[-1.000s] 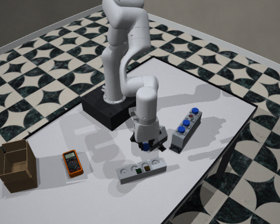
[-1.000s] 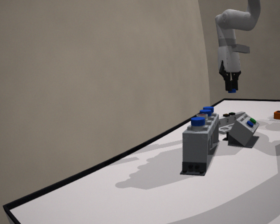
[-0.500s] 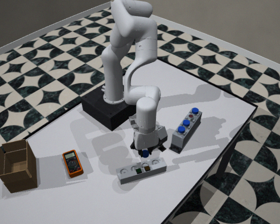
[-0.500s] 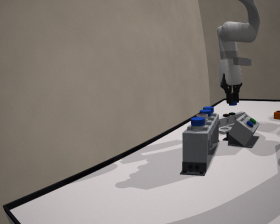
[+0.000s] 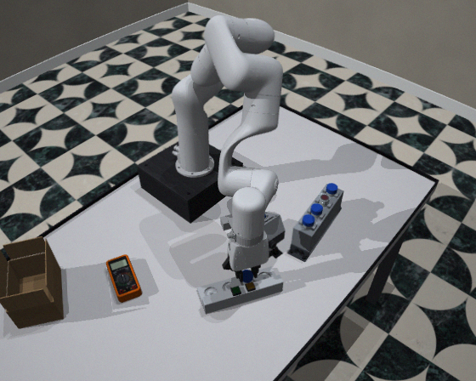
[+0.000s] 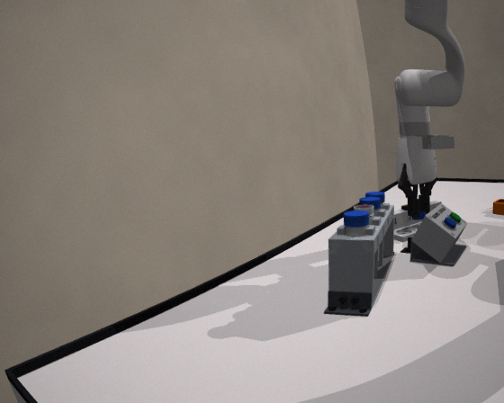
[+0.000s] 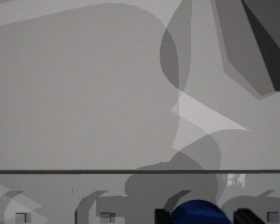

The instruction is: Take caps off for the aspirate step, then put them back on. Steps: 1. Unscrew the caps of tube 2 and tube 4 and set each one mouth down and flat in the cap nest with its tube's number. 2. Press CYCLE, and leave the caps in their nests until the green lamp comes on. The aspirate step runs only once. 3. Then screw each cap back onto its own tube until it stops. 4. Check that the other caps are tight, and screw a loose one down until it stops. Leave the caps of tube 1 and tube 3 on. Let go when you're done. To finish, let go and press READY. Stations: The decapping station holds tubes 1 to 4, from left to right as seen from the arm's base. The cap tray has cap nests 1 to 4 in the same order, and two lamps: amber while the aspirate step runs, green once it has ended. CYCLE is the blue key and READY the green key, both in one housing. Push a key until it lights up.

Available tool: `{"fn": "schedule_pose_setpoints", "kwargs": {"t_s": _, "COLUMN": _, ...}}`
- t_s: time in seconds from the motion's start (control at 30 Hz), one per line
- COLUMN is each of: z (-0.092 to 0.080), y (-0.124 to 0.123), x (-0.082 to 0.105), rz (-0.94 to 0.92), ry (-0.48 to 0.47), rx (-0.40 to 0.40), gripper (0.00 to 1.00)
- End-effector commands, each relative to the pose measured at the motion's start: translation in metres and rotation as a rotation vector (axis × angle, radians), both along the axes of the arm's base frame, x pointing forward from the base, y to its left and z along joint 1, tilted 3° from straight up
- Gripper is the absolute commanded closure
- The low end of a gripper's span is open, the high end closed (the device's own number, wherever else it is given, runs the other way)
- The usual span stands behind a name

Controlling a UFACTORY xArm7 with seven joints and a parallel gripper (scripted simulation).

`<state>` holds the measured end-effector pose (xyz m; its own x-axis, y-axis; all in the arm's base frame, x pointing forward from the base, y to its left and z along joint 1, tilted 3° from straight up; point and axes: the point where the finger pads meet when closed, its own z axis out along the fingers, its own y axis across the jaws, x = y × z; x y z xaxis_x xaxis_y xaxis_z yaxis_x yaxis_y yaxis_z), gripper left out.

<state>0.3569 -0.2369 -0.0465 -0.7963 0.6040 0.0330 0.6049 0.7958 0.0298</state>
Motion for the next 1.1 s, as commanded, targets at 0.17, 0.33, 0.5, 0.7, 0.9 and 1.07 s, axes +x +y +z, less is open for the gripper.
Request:
{"fn": "schedule_pose_setpoints", "kwargs": {"t_s": 0.17, "z": -0.012, "y": -0.002, "x": 0.003, "rz": 0.001, "ry": -0.009, "rx": -0.001, "gripper": 1.00}}
{"fn": "schedule_pose_setpoints", "kwargs": {"t_s": 0.33, "z": -0.012, "y": -0.002, "x": 0.003, "rz": 0.001, "ry": -0.009, "rx": -0.001, "gripper": 1.00}}
{"fn": "schedule_pose_setpoints", "kwargs": {"t_s": 0.5, "z": -0.015, "y": -0.001, "x": 0.003, "rz": 0.001, "ry": -0.009, "rx": -0.001, "gripper": 1.00}}
{"fn": "schedule_pose_setpoints", "kwargs": {"t_s": 0.7, "z": -0.017, "y": -0.001, "x": 0.003, "rz": 0.001, "ry": -0.009, "rx": -0.001, "gripper": 1.00}}
{"fn": "schedule_pose_setpoints", "kwargs": {"t_s": 0.9, "z": -0.020, "y": -0.001, "x": 0.003, "rz": 0.001, "ry": -0.009, "rx": -0.001, "gripper": 1.00}}
{"fn": "schedule_pose_setpoints", "kwargs": {"t_s": 1.07, "z": -0.022, "y": -0.001, "x": 0.003, "rz": 0.001, "ry": -0.009, "rx": -0.001, "gripper": 1.00}}
